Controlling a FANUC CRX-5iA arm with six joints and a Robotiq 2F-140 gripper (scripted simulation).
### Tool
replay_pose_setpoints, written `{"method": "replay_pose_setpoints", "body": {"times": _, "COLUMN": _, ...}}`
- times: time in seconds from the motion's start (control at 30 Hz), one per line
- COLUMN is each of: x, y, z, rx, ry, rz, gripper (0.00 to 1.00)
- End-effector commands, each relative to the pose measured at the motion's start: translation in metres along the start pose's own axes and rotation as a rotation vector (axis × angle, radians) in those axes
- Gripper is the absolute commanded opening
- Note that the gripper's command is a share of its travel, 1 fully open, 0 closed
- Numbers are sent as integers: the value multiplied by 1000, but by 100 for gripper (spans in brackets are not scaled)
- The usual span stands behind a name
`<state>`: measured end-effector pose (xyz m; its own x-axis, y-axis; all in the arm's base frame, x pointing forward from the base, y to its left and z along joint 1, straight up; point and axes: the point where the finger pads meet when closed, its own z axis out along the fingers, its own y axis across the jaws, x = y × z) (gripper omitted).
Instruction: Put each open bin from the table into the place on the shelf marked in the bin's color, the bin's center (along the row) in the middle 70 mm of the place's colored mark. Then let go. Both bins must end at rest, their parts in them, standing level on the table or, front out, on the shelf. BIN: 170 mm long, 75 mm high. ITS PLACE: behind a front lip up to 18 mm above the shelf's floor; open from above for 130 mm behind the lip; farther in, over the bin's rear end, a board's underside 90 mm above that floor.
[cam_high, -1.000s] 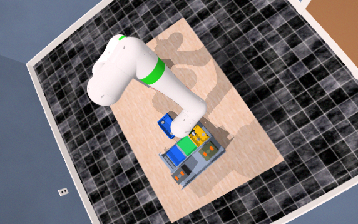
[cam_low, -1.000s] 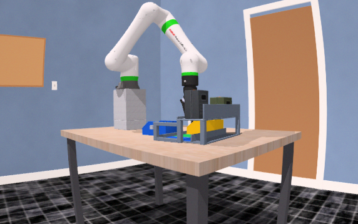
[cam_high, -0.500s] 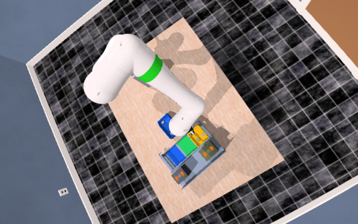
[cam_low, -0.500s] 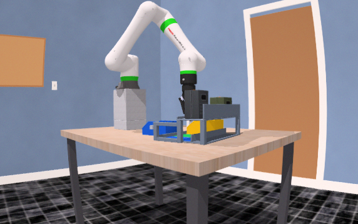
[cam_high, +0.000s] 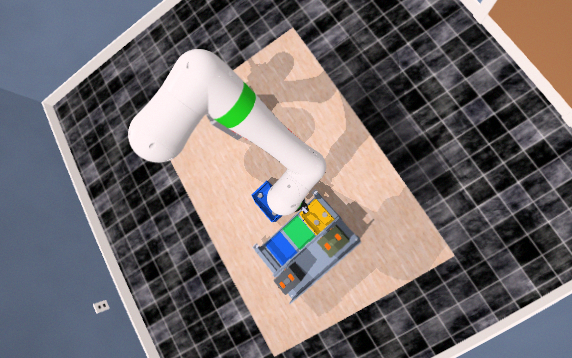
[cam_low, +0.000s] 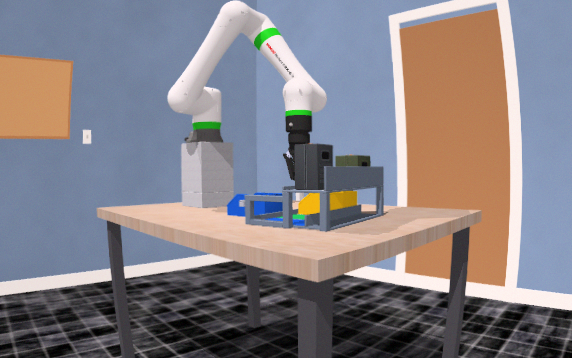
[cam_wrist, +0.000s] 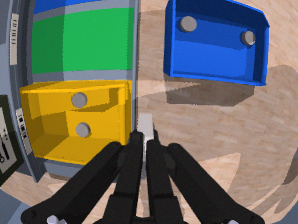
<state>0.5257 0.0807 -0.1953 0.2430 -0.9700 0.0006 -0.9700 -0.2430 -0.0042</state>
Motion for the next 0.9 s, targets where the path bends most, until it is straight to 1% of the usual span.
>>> {"method": "replay_pose_setpoints", "body": {"times": 0.0, "x": 0, "y": 0, "z": 0, "rx": 0, "ry": 0, "rz": 0, "gripper": 0}}
{"method": "replay_pose_setpoints", "body": {"times": 0.23, "x": 0, "y": 0, "z": -7, "rx": 0, "ry": 0, "rz": 0, "gripper": 0}}
{"method": "replay_pose_setpoints", "body": {"times": 0.47, "x": 0, "y": 0, "z": -28, "rx": 0, "ry": 0, "rz": 0, "gripper": 0}}
{"method": "replay_pose_setpoints", "body": {"times": 0.53, "x": 0, "y": 0, "z": -28, "rx": 0, "ry": 0, "rz": 0, "gripper": 0}}
{"method": "replay_pose_setpoints", "body": {"times": 0.73, "x": 0, "y": 0, "z": -48, "rx": 0, "ry": 0, "rz": 0, "gripper": 0}}
{"method": "replay_pose_setpoints", "body": {"times": 0.87, "x": 0, "y": 0, "z": -57, "rx": 0, "ry": 0, "rz": 0, "gripper": 0}}
